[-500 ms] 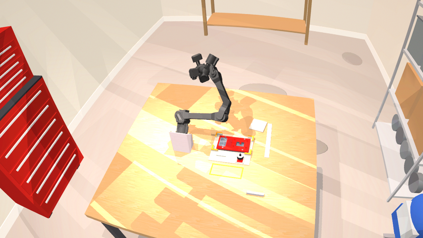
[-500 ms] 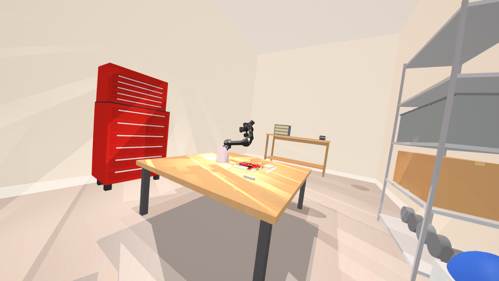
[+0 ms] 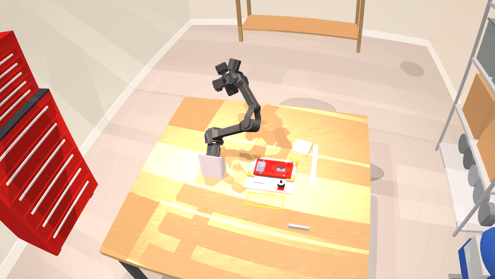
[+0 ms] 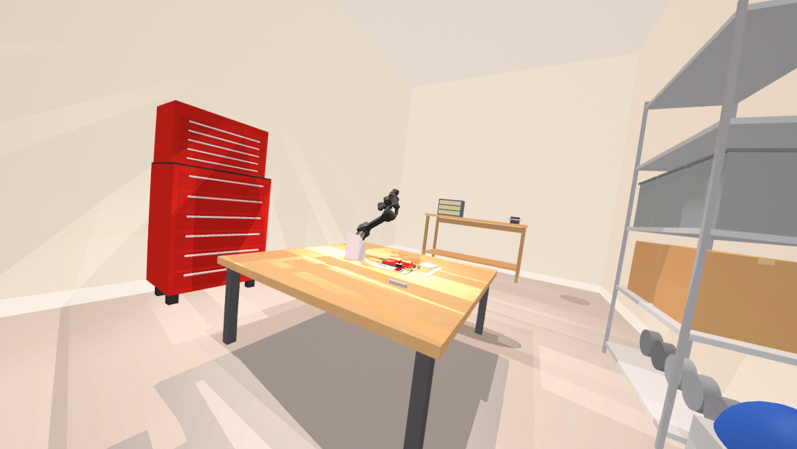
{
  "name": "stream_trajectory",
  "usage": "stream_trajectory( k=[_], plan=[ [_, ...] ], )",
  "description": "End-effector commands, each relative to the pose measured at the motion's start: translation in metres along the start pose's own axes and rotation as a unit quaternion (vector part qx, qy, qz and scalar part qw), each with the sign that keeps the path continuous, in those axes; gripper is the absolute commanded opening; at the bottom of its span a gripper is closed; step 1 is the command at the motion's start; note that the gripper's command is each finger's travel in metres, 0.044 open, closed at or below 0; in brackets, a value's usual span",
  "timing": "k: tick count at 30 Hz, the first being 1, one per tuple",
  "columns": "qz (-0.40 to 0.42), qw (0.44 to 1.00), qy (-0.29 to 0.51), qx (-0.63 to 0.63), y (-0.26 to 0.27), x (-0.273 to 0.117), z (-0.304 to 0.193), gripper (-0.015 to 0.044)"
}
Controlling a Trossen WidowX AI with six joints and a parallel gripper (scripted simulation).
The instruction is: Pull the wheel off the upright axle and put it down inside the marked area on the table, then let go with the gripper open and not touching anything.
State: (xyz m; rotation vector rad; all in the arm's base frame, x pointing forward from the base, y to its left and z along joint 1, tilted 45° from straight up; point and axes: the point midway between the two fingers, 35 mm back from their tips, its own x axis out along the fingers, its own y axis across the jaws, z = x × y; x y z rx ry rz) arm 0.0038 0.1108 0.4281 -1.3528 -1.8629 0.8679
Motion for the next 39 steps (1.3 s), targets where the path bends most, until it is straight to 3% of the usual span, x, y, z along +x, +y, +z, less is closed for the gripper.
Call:
stream_trajectory(
  k=[1,11,22,31,39],
  plan=[
    [0.045,0.999,0.007,0.008,-0.001,0.016,0.008,0.0300],
    [0.176,0.981,0.048,0.064,0.026,0.066,0.014,0.0300],
    [0.321,0.924,0.116,0.174,0.095,0.109,-0.007,0.0300],
    [0.419,0.836,0.193,0.297,0.173,0.117,-0.041,0.0300],
    [0.479,0.721,0.281,0.415,0.250,0.090,-0.075,0.0300]
  ],
)
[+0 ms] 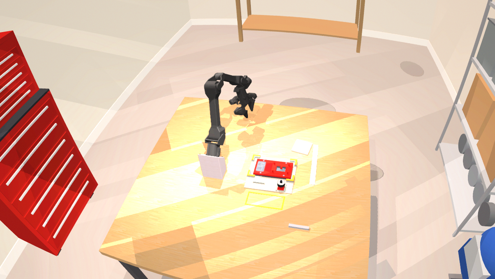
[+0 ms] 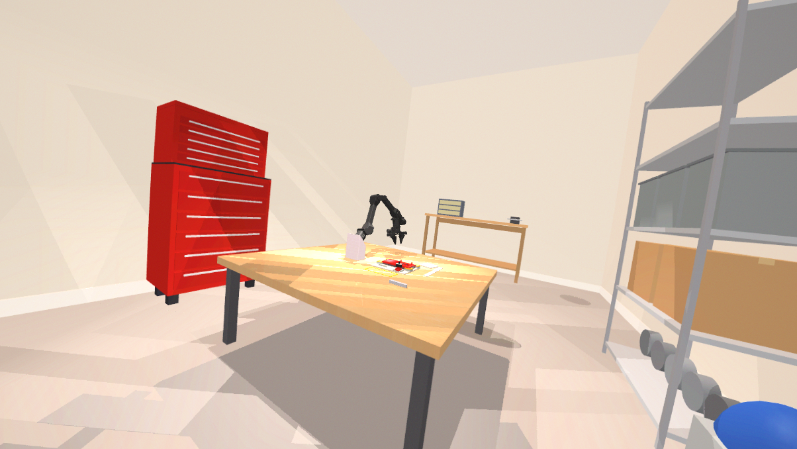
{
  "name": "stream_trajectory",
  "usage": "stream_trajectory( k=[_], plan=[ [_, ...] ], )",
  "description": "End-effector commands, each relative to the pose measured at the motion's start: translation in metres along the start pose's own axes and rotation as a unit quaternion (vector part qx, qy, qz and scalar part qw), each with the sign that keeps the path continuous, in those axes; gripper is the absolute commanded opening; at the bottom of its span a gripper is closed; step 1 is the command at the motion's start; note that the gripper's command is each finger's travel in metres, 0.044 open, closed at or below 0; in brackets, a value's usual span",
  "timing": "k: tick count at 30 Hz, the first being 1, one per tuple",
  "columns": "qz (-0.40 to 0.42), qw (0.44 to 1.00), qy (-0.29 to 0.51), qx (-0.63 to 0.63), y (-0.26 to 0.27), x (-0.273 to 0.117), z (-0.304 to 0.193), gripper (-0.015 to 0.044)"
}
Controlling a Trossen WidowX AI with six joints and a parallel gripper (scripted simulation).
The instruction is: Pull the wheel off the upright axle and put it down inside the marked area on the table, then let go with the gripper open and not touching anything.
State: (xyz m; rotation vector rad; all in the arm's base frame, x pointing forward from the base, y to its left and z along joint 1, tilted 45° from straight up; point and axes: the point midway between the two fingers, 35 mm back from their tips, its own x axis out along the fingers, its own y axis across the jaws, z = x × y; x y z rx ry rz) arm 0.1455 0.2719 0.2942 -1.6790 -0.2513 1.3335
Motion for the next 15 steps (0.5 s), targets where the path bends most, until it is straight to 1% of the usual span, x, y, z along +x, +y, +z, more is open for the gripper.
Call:
stream_trajectory(
  k=[1,8,15],
  plan=[
    [0.046,0.995,0.032,0.084,0.009,0.026,-0.036,0.0300],
    [0.109,0.962,0.082,0.236,0.034,0.060,-0.102,0.0300],
    [0.154,0.892,0.124,0.407,0.073,0.081,-0.175,0.0300]
  ],
)
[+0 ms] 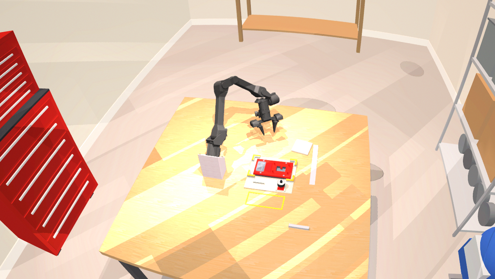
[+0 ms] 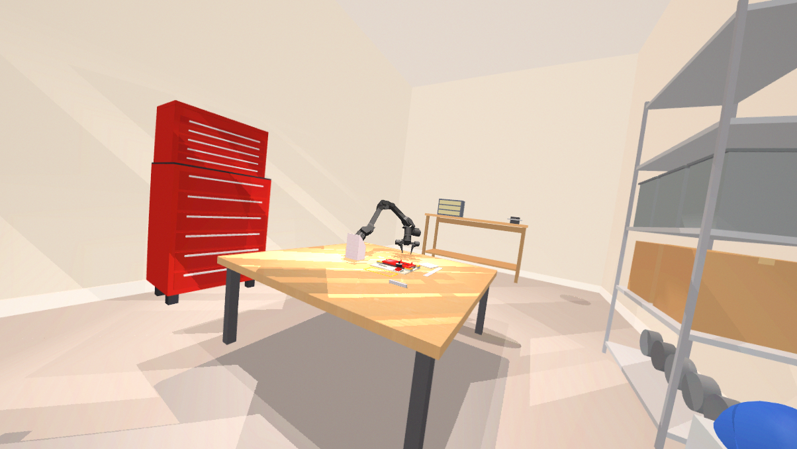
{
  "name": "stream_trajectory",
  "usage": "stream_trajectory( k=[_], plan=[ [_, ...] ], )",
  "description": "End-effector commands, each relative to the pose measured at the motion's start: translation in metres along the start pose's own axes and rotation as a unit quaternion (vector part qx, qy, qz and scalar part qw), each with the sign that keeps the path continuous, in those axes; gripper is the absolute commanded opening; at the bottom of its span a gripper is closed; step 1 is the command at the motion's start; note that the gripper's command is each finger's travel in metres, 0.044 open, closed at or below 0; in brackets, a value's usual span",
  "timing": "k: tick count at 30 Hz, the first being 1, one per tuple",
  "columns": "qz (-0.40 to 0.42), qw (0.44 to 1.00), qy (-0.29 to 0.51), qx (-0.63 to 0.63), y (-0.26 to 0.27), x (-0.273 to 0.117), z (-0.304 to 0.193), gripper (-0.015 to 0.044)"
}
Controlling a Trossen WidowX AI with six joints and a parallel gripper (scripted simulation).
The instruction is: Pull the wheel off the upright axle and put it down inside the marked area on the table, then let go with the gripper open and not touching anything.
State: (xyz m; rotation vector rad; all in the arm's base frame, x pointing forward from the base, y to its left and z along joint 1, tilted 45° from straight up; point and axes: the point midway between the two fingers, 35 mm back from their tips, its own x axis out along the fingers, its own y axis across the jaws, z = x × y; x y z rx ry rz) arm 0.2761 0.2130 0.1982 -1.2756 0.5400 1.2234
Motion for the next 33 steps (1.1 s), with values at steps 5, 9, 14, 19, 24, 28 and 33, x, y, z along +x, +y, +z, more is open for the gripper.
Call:
stream_trajectory(
  k=[5,9,14,19,24,28,33],
  plan=[
    [0.053,0.977,0.026,0.206,-0.015,0.035,-0.084,0.0300],
    [0.073,0.948,0.031,0.309,-0.016,0.046,-0.130,0.0300],
    [0.104,0.891,0.027,0.442,-0.010,0.059,-0.185,0.0300],
    [0.132,0.808,0.012,0.574,0.004,0.070,-0.241,0.0300],
    [0.153,0.703,-0.013,0.695,0.025,0.077,-0.295,0.0300],
    [0.164,0.604,-0.040,0.779,0.047,0.079,-0.335,0.0300],
    [0.173,0.486,-0.076,0.853,0.075,0.080,-0.376,0.0300]
  ],
)
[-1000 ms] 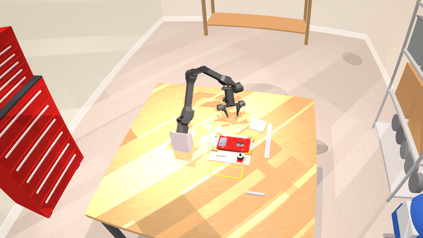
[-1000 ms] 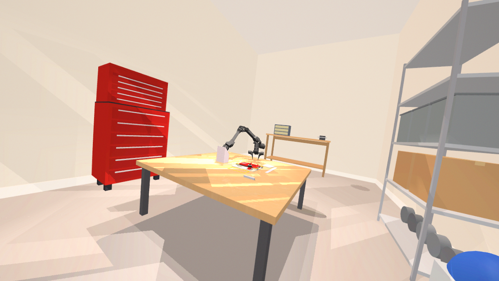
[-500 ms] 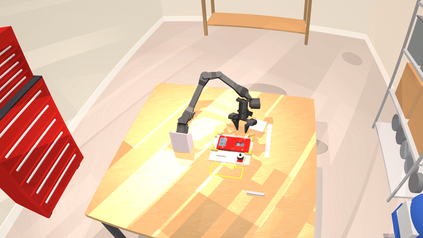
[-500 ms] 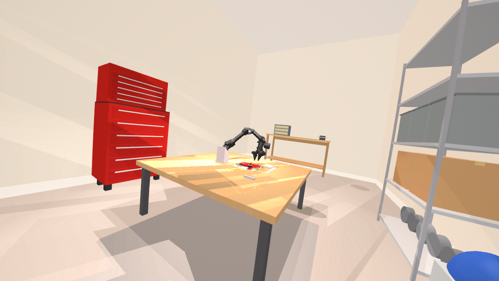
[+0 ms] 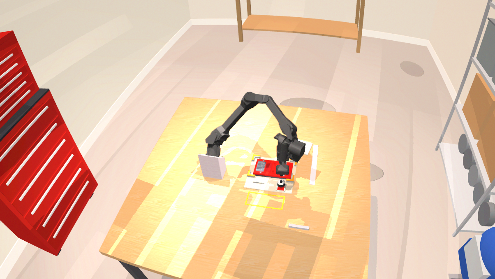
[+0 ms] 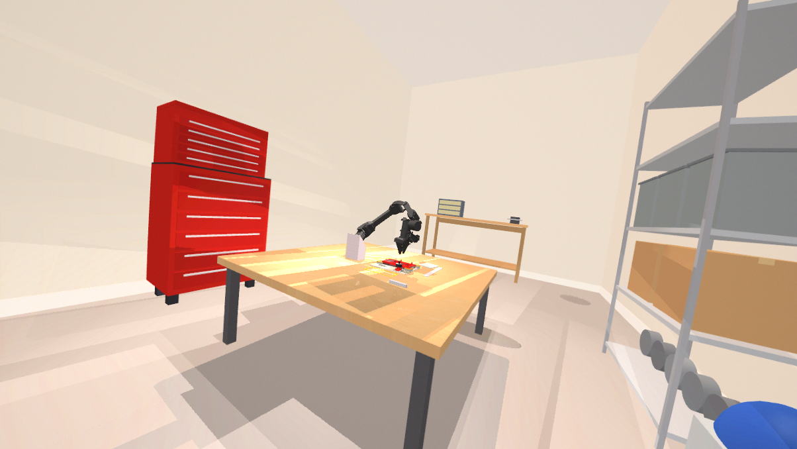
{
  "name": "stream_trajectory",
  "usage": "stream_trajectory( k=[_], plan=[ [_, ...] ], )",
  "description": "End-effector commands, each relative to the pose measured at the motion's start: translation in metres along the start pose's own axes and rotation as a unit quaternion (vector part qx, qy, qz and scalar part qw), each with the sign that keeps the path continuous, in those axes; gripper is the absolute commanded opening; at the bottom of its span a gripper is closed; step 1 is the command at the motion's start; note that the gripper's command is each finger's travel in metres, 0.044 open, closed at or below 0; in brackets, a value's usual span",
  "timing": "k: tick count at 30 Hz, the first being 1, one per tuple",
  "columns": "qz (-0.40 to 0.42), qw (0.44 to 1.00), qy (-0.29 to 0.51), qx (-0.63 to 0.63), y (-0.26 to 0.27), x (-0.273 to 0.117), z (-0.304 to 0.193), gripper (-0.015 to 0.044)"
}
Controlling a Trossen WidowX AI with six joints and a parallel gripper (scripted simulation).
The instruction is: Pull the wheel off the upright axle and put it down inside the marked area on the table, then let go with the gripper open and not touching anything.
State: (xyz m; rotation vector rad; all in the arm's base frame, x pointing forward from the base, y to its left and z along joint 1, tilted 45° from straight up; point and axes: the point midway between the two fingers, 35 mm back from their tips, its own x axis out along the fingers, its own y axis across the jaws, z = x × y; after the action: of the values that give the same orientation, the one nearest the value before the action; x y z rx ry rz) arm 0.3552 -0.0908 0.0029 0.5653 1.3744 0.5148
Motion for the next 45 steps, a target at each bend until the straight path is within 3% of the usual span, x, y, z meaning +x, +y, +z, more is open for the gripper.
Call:
stream_trajectory(
  k=[1,12,22,27,31,39,45],
  plan=[
    [0.032,0.996,-0.018,0.077,-0.025,-0.005,-0.007,0.0300],
    [0.032,0.996,-0.019,0.077,-0.027,-0.001,-0.002,0.0300],
    [0.033,0.996,-0.019,0.077,-0.022,0.063,0.001,0.0300],
    [0.034,0.996,-0.019,0.077,-0.020,0.070,0.001,0.0300],
    [0.032,0.997,-0.014,0.073,-0.020,0.066,0.001,0.0195],
    [0.032,0.997,-0.014,0.073,-0.020,0.066,0.001,0.0142],
    [0.032,0.997,-0.014,0.073,-0.020,0.065,0.001,0.0000]
  ],
)
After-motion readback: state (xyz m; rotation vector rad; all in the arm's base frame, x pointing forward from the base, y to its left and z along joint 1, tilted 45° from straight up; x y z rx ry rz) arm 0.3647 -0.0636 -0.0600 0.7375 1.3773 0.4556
